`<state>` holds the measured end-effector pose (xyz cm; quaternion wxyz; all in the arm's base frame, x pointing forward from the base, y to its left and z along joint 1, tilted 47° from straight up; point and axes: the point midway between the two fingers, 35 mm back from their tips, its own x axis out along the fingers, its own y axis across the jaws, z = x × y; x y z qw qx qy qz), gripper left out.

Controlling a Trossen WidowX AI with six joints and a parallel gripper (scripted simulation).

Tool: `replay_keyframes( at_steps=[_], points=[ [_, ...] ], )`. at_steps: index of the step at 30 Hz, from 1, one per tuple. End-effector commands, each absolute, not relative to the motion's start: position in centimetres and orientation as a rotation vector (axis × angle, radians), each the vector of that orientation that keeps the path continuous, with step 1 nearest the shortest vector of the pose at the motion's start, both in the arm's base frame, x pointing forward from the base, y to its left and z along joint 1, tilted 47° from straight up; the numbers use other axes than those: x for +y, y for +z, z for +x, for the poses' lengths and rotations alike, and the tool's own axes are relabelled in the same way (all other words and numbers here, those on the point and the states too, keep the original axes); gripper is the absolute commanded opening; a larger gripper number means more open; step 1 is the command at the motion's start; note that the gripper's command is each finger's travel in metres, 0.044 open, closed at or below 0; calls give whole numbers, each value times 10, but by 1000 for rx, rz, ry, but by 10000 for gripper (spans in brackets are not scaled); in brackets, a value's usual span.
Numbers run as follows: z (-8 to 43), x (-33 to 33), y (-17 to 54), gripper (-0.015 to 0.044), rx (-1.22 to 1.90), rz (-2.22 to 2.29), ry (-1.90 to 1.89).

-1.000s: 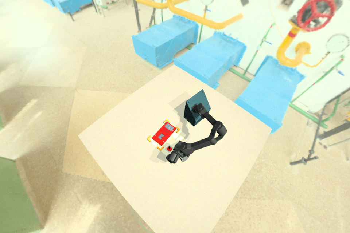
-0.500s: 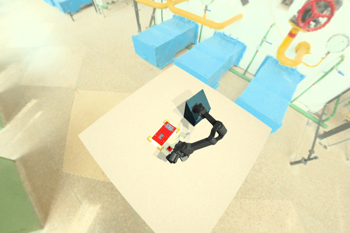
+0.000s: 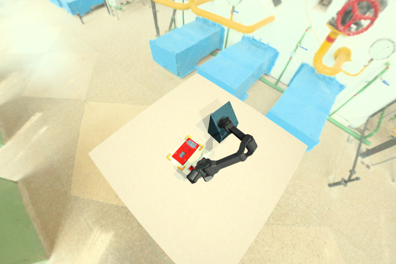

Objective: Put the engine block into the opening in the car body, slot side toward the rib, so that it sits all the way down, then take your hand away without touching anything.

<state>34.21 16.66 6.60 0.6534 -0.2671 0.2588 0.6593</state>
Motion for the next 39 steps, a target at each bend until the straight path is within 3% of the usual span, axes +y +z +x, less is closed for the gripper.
replay_keyframes(
  at_steps=[1,25,39],
  points=[
    [344,159,75,0,578,-611,1497],
    [337,107,124,0,575,-605,1498],
    [348,92,88,0,751,-419,1397]
  ],
)
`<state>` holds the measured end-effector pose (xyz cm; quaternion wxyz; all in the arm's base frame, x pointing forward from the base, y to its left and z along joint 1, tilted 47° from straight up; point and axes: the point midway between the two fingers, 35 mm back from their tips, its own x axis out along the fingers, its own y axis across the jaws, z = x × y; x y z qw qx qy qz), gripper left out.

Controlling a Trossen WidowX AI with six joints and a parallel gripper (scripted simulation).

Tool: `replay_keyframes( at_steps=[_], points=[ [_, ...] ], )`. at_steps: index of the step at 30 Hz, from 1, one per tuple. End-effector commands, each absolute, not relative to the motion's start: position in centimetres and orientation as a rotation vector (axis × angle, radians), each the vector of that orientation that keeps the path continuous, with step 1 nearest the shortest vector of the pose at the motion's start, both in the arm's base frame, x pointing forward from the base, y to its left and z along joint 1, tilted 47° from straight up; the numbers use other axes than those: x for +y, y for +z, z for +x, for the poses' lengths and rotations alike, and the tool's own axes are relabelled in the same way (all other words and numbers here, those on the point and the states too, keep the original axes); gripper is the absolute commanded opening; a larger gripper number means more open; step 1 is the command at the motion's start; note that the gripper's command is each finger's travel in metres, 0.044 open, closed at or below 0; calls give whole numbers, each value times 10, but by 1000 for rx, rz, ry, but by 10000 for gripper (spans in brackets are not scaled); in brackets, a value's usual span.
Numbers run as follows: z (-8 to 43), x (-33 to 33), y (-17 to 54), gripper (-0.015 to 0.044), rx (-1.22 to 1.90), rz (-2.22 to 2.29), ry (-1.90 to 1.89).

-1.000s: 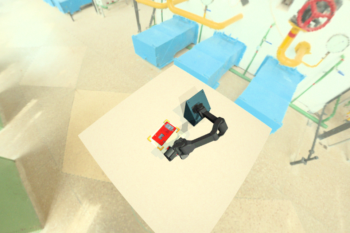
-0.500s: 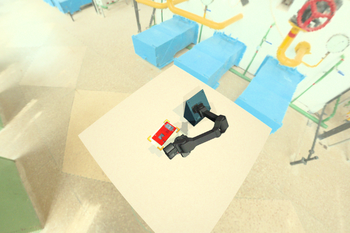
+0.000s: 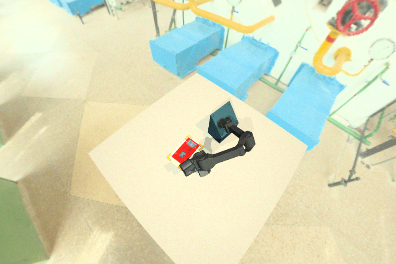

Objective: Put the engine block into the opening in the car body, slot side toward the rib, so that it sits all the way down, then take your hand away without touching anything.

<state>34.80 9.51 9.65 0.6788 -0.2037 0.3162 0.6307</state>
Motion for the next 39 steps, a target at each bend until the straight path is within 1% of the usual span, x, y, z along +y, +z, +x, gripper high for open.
replay_keyframes(
  at_steps=[1,39],
  points=[
    [348,91,85,0,765,-405,1389],
    [352,43,-27,0,1214,181,1002]
  ],
)
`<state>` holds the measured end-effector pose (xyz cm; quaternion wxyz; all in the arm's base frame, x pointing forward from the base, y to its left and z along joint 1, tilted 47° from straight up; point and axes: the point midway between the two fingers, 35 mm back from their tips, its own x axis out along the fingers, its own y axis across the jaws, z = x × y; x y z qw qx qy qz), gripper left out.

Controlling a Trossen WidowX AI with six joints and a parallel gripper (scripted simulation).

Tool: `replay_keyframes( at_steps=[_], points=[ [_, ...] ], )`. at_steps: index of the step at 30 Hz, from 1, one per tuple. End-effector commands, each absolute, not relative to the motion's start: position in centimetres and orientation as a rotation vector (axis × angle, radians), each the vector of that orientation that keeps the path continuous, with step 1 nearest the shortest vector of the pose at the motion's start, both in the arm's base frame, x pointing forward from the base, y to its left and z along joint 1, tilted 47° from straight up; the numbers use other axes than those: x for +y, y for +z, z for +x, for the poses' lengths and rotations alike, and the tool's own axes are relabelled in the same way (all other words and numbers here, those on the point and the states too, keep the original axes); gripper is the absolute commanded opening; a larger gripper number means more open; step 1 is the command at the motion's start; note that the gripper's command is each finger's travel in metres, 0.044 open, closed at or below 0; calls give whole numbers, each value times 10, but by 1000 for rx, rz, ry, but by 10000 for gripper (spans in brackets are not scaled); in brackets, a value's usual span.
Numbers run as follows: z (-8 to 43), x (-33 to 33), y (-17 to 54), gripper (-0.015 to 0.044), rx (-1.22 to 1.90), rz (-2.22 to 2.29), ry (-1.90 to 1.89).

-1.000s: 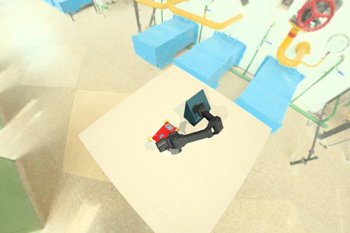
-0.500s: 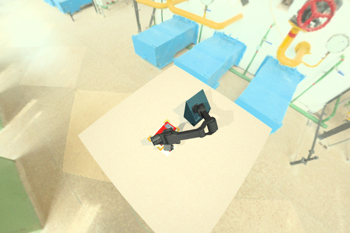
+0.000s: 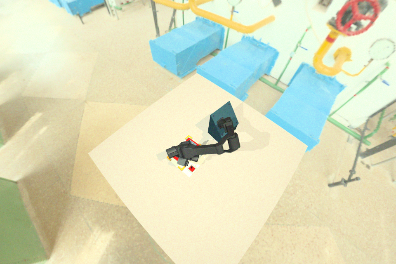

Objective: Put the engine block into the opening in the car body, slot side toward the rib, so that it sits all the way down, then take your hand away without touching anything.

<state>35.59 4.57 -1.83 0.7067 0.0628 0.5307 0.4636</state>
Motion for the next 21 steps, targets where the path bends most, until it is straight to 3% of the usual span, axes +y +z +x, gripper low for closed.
replay_keyframes(
  at_steps=[1,19,21],
  points=[
    [352,42,-30,0,1224,197,990],
    [341,24,-80,0,1385,467,781],
    [342,24,-80,53,1392,478,772]
  ],
)
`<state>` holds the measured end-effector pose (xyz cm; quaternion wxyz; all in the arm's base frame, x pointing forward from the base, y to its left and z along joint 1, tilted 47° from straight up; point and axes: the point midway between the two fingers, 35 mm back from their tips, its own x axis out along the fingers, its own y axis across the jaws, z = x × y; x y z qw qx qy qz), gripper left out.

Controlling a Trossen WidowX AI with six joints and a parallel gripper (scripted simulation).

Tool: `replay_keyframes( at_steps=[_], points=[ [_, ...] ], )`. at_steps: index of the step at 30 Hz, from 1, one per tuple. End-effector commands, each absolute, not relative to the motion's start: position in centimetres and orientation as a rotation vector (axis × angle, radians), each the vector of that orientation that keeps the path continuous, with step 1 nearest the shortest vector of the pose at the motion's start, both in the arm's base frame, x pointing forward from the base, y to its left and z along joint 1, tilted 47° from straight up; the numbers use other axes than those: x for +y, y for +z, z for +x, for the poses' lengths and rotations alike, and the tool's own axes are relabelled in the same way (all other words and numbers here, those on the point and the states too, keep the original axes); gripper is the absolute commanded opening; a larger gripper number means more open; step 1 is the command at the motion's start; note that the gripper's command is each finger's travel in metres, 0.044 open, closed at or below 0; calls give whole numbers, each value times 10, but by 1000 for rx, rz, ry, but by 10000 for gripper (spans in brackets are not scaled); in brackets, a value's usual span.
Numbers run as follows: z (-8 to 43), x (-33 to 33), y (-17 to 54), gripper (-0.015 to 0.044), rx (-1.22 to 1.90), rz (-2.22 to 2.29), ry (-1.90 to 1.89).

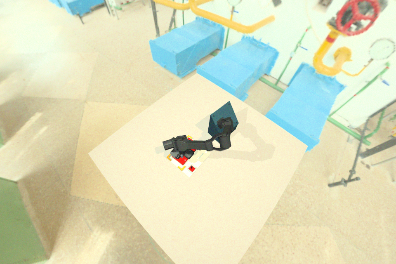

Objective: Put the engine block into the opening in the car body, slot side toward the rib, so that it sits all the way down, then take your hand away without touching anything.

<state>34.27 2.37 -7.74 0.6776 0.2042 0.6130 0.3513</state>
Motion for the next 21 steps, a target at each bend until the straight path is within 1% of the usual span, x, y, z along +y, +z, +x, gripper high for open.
replay_keyframes(
  at_steps=[1,4,21],
  points=[
    [342,23,-79,79,1394,483,768],
    [342,23,-80,157,1395,484,766],
    [341,24,-80,159,1384,464,783]
  ],
)
